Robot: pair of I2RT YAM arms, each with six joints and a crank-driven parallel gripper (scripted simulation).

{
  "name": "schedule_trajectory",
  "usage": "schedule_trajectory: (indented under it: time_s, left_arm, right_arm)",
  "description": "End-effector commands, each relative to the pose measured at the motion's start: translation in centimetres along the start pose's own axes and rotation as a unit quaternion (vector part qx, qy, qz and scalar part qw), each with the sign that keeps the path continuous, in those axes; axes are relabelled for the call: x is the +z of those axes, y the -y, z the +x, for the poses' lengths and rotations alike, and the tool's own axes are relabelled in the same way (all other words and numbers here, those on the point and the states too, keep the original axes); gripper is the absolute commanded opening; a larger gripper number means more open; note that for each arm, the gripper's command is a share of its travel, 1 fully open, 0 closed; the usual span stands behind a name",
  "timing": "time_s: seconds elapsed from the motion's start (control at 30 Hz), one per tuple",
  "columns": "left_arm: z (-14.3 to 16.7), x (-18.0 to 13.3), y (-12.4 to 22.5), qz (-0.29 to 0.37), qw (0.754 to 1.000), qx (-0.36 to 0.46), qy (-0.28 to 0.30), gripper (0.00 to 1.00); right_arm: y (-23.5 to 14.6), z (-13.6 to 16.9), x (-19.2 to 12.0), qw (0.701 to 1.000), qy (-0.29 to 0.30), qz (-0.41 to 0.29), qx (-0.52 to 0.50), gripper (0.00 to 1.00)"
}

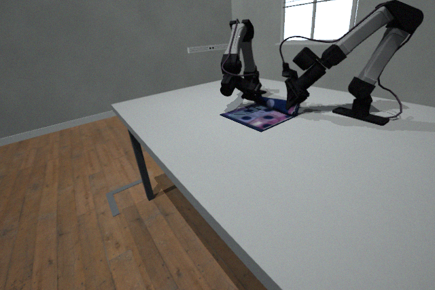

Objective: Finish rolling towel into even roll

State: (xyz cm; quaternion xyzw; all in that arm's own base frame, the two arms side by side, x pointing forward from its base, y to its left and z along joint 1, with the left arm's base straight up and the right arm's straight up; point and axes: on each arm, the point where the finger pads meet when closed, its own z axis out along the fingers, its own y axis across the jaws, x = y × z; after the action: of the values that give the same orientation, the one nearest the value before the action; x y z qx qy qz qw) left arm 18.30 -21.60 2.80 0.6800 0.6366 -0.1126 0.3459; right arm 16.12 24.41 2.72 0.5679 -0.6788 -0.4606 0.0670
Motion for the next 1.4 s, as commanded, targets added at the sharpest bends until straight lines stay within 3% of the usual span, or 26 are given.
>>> schedule_trajectory:
  time_s: [0.0,0.13,0.2,0.53,0.77,1.13,1.37]
  left_arm:
    - [-0.8,0.0,-0.8,-0.011,1.0,-0.001,0.007,0.21]
    - [-0.8,0.0,-0.8,-0.011,1.0,-0.001,0.007,0.21]
    - [-0.8,0.0,-0.8,-0.011,1.0,-0.001,0.007,0.21]
    - [-0.8,0.0,-0.8,-0.011,1.0,-0.001,0.007,0.21]
    - [-0.8,0.0,-0.8,0.0,1.0,-0.009,0.007,0.21]
    - [-0.9,-0.2,-0.9,0.082,0.994,-0.076,0.004,0.21]
    - [-1.0,-0.3,-0.9,0.137,0.983,-0.12,0.002,0.21]
  right_arm:
    - [0.2,0.0,0.1,1.0,0.0,-0.005,0.0,0.27]
    - [0.0,-0.1,-0.1,1.0,0.0,-0.005,0.0,0.43]
    - [0.0,-0.1,-0.1,1.0,0.0,-0.005,0.0,0.43]
    - [-0.6,-0.5,-0.6,1.0,0.0,-0.005,0.0,0.85]
    - [-0.6,-0.5,-1.9,1.0,0.0,-0.005,0.0,0.85]
    - [-0.5,-0.5,-7.3,1.0,0.0,-0.005,0.0,0.85]
    - [-0.6,-0.5,-7.5,1.0,0.001,0.006,-0.008,0.86]
